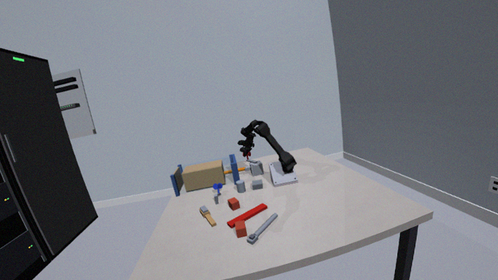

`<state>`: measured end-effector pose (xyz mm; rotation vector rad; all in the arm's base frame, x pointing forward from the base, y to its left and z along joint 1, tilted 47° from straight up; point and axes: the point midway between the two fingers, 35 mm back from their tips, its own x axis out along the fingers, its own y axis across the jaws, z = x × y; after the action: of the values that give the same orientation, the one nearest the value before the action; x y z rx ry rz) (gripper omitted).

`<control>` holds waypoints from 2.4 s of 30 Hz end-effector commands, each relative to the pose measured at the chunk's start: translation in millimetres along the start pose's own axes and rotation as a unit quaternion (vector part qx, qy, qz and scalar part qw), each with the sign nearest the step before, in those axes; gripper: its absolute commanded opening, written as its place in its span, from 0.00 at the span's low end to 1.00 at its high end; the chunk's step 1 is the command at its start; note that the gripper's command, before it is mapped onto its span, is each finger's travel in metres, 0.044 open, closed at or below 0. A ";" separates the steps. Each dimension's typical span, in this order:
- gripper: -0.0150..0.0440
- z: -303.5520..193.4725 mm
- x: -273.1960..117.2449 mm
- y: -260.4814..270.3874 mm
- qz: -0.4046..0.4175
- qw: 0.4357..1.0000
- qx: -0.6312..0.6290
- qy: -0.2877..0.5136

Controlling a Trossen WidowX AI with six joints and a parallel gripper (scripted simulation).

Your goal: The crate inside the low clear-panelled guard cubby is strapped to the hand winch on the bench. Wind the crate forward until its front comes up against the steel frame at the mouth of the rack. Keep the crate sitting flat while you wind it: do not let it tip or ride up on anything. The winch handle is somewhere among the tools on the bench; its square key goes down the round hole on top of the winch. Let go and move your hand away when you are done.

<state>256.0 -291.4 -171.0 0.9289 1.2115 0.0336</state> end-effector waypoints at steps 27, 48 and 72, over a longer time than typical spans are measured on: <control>0.25 7.7 6.3 55.9 0.020 1.000 -0.003 0.005; 0.25 3.6 3.8 82.5 0.020 1.000 -0.003 0.005; 0.25 -9.0 -2.7 110.2 0.021 1.000 -0.002 0.006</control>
<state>300.3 -227.8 -105.9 0.9199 1.1869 0.0640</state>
